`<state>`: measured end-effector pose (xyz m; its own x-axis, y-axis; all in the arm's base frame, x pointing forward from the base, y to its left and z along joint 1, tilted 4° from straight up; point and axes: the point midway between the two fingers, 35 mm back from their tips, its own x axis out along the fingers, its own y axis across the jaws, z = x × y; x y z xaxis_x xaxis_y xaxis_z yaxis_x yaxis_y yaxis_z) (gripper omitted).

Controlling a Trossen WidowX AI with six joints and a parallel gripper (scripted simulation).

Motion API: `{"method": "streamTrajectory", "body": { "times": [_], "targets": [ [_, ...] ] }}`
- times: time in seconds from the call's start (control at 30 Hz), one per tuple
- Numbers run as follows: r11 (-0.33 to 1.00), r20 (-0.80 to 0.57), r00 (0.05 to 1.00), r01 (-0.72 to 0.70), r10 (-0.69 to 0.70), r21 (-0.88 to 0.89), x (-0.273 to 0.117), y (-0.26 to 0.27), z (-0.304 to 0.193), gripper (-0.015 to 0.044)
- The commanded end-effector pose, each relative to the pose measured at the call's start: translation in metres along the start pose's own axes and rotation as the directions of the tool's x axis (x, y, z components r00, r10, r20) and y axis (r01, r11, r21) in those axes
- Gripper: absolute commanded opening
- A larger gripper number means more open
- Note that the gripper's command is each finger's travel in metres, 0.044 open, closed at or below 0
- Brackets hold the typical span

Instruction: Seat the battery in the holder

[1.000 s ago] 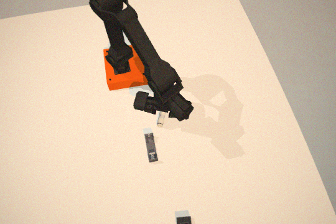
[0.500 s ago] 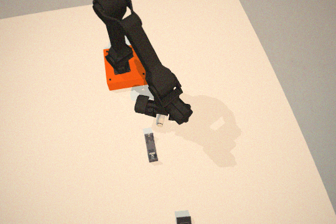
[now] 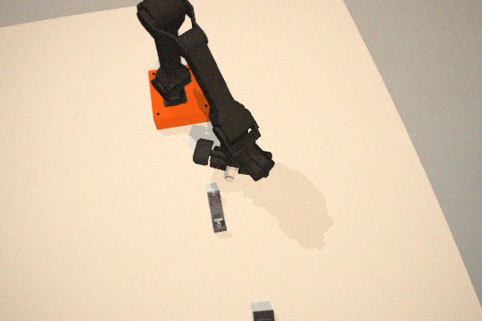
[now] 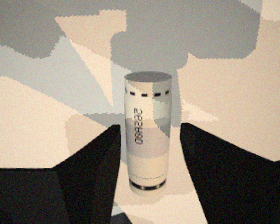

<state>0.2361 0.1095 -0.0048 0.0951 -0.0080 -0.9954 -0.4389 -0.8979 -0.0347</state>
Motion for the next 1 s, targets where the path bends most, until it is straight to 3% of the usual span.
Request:
{"method": "streamTrajectory", "body": {
  "times": [0.0,0.37,0.57,0.73,0.97],
  "targets": [
    [1.000,-0.001,1.000,-0.006,0.006,-0.004,0.002,0.002,0.001,0.0117],
    [1.000,-0.001,1.000,-0.006,0.006,-0.004,0.000,0.002,0.000,0.0073],
    [1.000,-0.002,1.000,-0.006,0.006,-0.004,-0.043,0.001,0.000,0.0073],
    [1.000,-0.002,1.000,-0.006,0.006,0.006,-0.049,0.001,0.000,0.0073],
    [0.933,-0.006,1.000,0.003,-0.001,0.360,-0.053,0.000,-0.017,0.0073]
  ]
}}
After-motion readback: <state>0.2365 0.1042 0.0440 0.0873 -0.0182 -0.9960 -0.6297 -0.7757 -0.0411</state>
